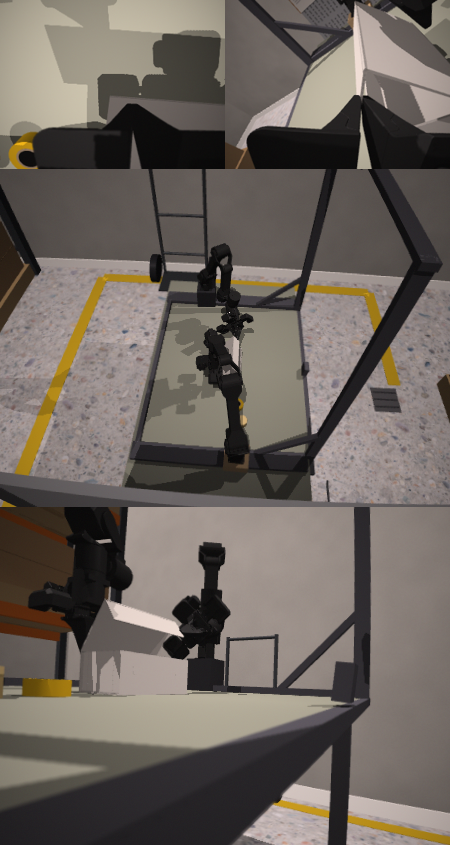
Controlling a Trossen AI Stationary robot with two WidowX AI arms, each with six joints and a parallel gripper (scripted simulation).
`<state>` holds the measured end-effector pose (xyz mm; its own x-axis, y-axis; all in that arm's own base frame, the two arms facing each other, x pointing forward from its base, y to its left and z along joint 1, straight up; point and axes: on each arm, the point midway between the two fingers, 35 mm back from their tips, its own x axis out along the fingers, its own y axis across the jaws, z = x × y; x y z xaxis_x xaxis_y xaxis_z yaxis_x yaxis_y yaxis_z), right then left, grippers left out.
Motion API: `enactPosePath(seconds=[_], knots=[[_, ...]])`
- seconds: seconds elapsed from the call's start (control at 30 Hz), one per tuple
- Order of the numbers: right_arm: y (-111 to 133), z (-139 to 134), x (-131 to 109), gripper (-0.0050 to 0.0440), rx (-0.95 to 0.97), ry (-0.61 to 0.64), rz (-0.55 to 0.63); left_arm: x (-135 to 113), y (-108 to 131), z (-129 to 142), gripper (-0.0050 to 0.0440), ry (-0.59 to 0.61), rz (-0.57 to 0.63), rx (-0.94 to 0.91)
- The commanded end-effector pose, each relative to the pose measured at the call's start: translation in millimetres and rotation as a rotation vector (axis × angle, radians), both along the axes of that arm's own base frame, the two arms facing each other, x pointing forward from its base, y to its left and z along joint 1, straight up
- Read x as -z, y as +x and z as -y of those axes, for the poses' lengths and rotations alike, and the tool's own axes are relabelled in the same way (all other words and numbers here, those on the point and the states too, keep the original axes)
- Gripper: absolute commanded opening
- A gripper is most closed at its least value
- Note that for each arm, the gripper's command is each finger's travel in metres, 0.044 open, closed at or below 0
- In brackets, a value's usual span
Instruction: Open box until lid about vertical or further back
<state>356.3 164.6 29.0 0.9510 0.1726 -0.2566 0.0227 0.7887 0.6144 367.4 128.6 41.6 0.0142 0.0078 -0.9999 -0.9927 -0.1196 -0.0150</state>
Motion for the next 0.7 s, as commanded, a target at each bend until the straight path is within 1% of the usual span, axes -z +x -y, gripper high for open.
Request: enactPosePath(seconds=[0.0,0.1,0.6,0.67], knots=[[0.5,0.8,-1.7,0.0006,0.002,0.039,0.001,-4.7,1.9,1.0,-0.0050,0.002,0.014,0.002],[0.6,0.8,-1.8,0.0006,0.003,0.048,0.001,-4.7,1.9,1.0,-0.0050,0.002,0.014,0.002],[1.0,-0.2,-4.2,0.0006,0.007,0.181,-0.007,-4.7,1.9,1.0,-0.0050,0.002,0.014,0.002],[1.0,-0.2,-4.2,0.0006,0.007,0.181,-0.007,-4.7,1.9,1.0,-0.0050,0.002,0.014,0.002]])
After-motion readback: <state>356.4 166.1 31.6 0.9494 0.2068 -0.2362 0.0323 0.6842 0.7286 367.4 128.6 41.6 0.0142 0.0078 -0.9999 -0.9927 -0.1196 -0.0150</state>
